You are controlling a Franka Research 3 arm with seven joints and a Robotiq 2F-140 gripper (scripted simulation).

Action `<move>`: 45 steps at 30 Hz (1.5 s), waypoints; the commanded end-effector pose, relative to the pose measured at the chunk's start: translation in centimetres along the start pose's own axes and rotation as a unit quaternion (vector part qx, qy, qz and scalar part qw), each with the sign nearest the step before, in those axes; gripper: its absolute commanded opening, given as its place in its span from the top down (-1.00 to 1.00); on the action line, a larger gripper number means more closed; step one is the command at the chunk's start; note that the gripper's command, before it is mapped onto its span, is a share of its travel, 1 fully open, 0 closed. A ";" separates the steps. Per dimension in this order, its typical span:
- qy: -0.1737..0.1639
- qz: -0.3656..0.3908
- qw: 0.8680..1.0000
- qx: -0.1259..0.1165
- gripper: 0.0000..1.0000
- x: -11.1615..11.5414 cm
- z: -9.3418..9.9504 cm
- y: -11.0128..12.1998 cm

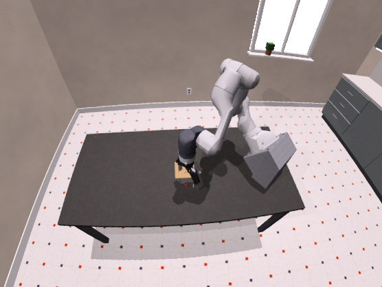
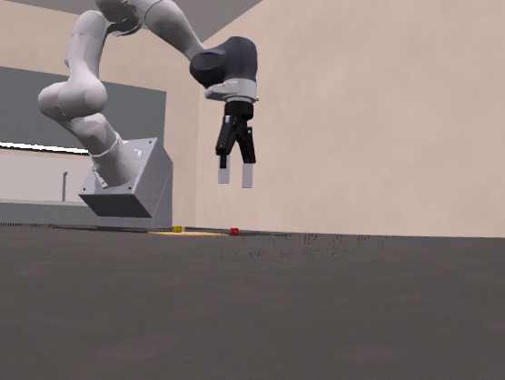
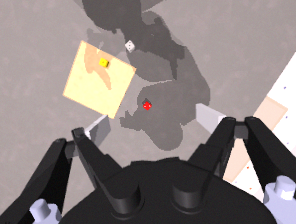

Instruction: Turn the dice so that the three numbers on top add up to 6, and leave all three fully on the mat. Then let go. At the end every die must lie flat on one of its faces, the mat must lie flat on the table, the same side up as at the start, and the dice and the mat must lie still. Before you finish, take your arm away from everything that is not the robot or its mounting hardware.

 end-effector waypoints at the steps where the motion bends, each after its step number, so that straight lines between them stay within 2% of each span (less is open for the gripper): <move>1: -0.003 -0.086 0.996 0.002 -1.00 0.0 -0.2 0.1; 3: -0.003 -0.086 0.996 0.002 -1.00 0.0 -0.2 0.1; 4: -0.003 -0.114 0.994 0.002 -1.00 0.0 -0.4 0.1; 9: -0.004 -0.160 0.987 0.002 -1.00 0.0 -0.7 0.0; 18: -0.006 -0.264 0.965 0.002 -1.00 0.0 -1.3 -0.4; 20: -0.006 -0.264 0.965 0.002 -1.00 0.0 -1.3 -0.4; 21: -0.007 -0.291 0.957 0.002 -1.00 0.0 -1.5 -0.5; 28: -0.010 -0.355 0.935 0.002 -1.00 0.1 -1.9 -0.8; 30: -0.011 -0.381 0.925 0.002 -1.00 0.1 -2.0 -0.9; 33: -0.012 -0.397 0.918 0.002 -1.00 0.2 -2.1 -1.0; 34: -0.012 -0.397 0.918 0.002 0.63 0.2 -2.1 -1.0; 45: -0.012 -0.397 0.918 0.002 0.63 0.2 -2.1 -1.0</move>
Point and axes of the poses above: the point where the finger pads meet when closed, its own z axis back along the fingers, its own y axis across the jaws, x = y × z, the point moved 2 cm from there along z, back along the fingers, and after that the axes turned 4 degrees about -z, right-handed, at the moved point
